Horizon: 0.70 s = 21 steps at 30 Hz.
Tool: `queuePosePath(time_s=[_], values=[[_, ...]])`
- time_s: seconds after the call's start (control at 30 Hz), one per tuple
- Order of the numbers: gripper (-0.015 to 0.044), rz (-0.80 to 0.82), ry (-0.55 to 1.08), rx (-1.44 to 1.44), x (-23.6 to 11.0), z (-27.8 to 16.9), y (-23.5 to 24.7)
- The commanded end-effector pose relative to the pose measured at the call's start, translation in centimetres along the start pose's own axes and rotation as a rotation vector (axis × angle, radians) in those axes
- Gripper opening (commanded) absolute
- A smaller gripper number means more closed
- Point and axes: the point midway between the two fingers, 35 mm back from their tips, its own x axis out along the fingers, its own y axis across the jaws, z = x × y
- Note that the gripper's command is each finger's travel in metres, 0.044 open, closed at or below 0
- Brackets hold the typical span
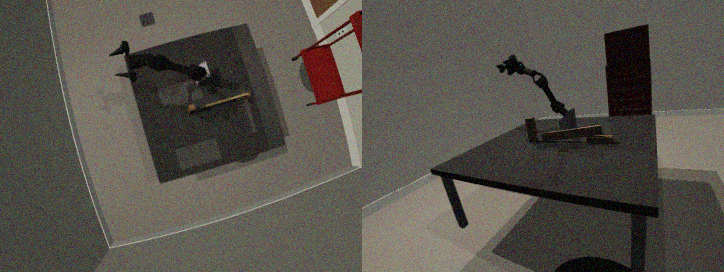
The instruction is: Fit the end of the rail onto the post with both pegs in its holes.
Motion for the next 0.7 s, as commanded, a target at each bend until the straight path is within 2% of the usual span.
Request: queuePosePath(time_s=[0.0,0.33,0.67], values=[[0.044,0.01,-0.04,0.165,0.6,2.5,1.4],[0.044,0.016,-0.181,0.592,2.2,10.4,2.2],[0.044,0.011,-0.36,0.958,3.1,18.2,-1.3]])
